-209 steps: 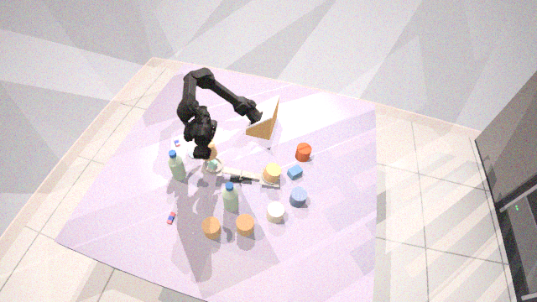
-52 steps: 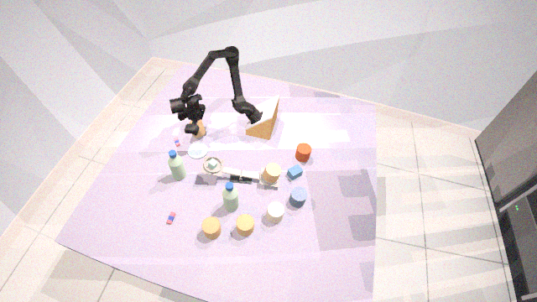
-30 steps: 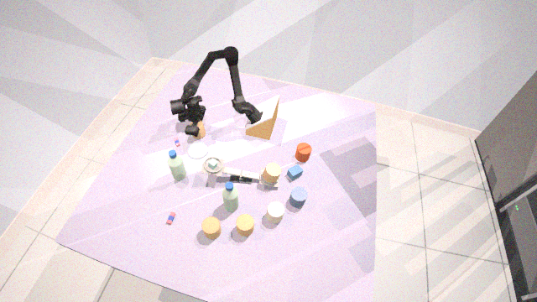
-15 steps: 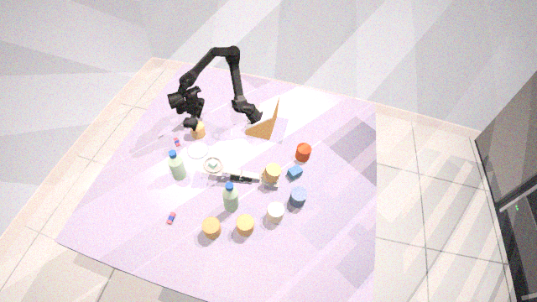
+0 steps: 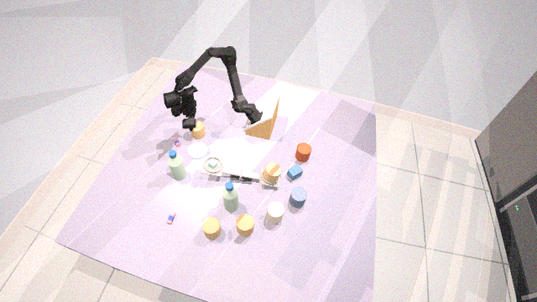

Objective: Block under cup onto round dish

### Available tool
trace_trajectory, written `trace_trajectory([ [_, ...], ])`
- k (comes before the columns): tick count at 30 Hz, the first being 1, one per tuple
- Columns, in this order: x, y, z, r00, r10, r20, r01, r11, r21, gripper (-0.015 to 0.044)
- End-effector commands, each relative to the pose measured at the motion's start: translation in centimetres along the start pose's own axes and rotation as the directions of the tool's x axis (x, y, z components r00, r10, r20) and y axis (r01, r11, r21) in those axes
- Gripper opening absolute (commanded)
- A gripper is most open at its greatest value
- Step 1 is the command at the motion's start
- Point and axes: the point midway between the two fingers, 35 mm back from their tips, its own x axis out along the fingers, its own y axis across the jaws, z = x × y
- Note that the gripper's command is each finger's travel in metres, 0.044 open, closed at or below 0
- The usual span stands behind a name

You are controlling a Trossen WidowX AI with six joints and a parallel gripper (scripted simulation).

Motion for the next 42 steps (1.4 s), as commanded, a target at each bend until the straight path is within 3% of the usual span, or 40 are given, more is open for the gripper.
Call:
trace_trajectory([
  [1, 0.0, 1.3, 0.1, 1.000, 0.013, -0.016, -0.015, 0.992, -0.122, 0.0260],
  [22, -0.3, 8.4, -0.5, 0.996, 0.038, -0.085, -0.086, 0.722, -0.687, 0.0260],
  [42, -1.0, 15.5, -3.3, 0.993, 0.018, -0.119, -0.121, 0.135, -0.983, 0.0260],
])
